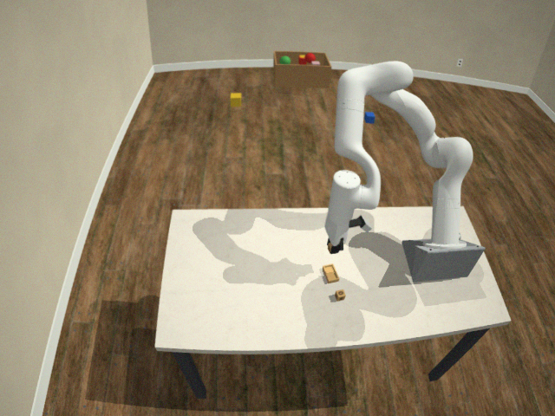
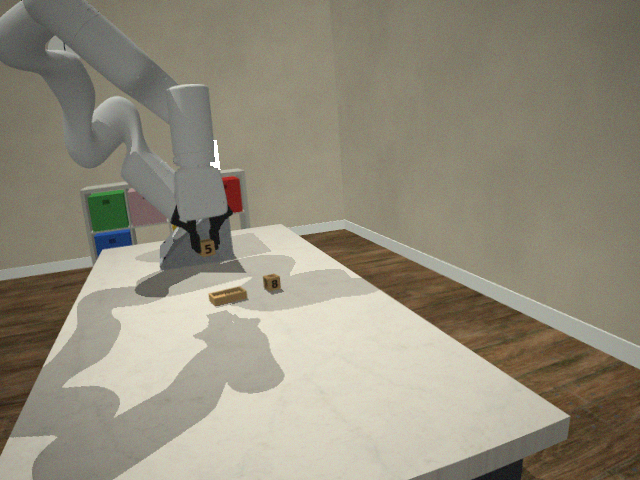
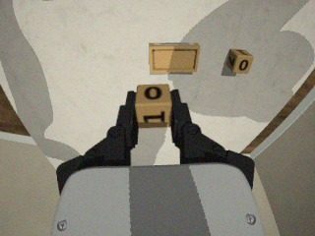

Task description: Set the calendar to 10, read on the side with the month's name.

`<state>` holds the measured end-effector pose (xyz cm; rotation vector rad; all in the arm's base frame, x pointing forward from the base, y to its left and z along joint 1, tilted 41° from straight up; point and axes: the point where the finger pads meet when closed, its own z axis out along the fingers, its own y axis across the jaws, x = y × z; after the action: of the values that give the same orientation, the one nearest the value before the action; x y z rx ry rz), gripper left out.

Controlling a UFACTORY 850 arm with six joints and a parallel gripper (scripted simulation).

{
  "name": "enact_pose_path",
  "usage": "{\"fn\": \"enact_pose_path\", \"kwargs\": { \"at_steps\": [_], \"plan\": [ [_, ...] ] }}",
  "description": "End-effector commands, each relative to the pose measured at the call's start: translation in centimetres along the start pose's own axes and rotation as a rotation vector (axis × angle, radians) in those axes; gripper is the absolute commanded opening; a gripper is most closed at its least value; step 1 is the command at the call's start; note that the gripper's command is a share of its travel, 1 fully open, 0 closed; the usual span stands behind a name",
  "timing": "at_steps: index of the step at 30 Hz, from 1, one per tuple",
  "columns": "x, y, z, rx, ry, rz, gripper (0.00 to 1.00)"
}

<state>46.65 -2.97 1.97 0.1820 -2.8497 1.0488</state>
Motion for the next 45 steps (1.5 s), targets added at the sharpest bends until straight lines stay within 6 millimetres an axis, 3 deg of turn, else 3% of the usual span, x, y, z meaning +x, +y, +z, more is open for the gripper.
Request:
{"fn": "enact_pose_path", "kwargs": {
  "at_steps": [1,21,36,45],
  "plan": [
    [-0.3,1.6,-0.3,0.001,-0.002,0.002,0.27],
    [-0.3,1.6,0.2,0.001,-0.002,0.002,0.27],
    [-0.3,1.6,4.6,0.001,-0.002,0.002,0.27],
    [-0.3,1.6,6.0,0.001,-0.002,0.002,0.27]
  ]
}}
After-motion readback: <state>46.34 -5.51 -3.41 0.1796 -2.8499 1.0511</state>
